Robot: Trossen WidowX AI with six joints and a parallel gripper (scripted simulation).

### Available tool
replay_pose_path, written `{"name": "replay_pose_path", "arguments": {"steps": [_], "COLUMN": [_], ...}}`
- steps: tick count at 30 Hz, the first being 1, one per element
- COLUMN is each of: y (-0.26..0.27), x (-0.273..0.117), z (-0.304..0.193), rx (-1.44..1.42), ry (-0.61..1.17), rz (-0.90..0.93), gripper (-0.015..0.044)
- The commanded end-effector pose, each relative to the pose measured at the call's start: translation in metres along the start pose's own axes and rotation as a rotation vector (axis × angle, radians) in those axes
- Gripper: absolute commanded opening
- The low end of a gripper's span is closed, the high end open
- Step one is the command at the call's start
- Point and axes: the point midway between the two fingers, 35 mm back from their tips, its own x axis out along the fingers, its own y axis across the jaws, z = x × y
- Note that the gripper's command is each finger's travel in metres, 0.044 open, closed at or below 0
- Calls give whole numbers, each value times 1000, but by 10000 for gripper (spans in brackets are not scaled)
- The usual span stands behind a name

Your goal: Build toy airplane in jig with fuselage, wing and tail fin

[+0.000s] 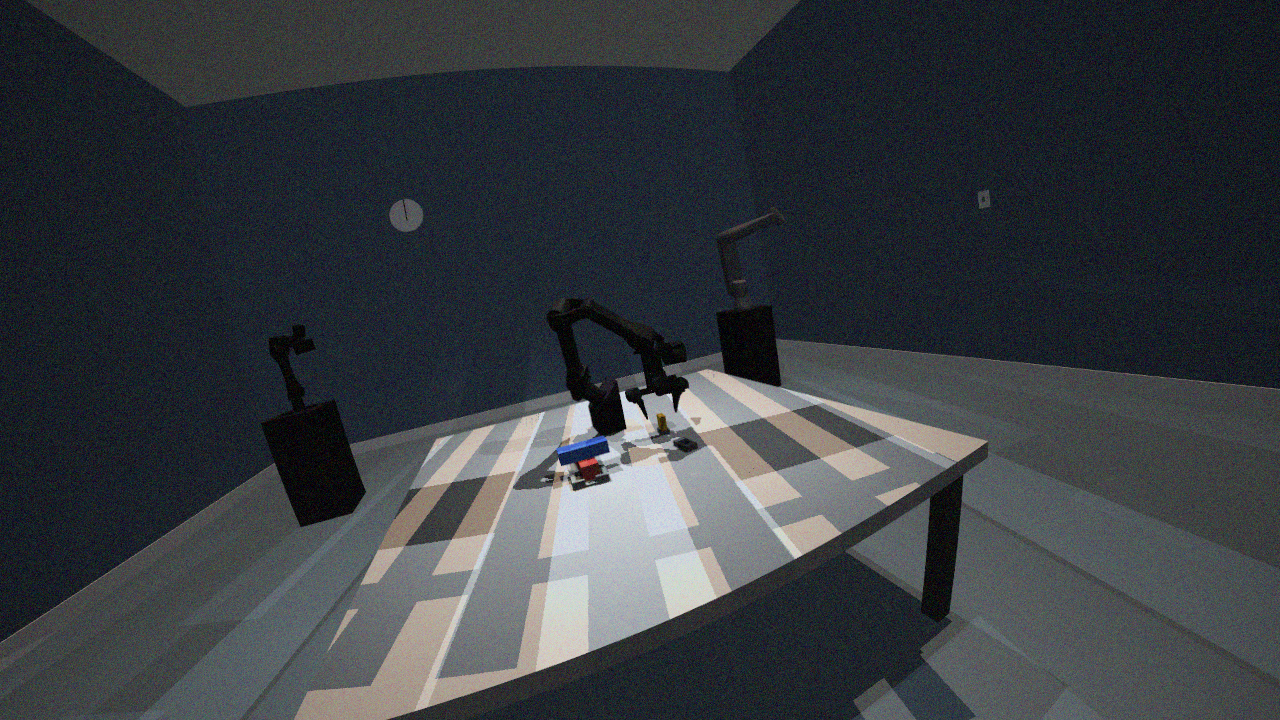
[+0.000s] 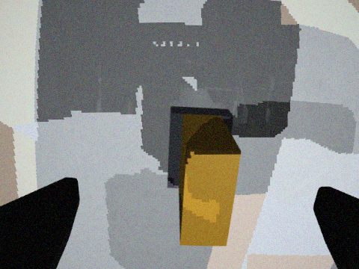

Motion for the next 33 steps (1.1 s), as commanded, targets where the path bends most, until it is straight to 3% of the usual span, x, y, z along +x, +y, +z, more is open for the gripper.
{"name": "replay_pose_path", "arguments": {"steps": [1,20,33], "y": [-2,-3,-3], "x": [9,36,36], "z": [-1,-2,-2], "rx": [-7,-5,-5], "ry": [1,1,1], "rz": [-7,-8,-8], "gripper": [440,440,99]}}
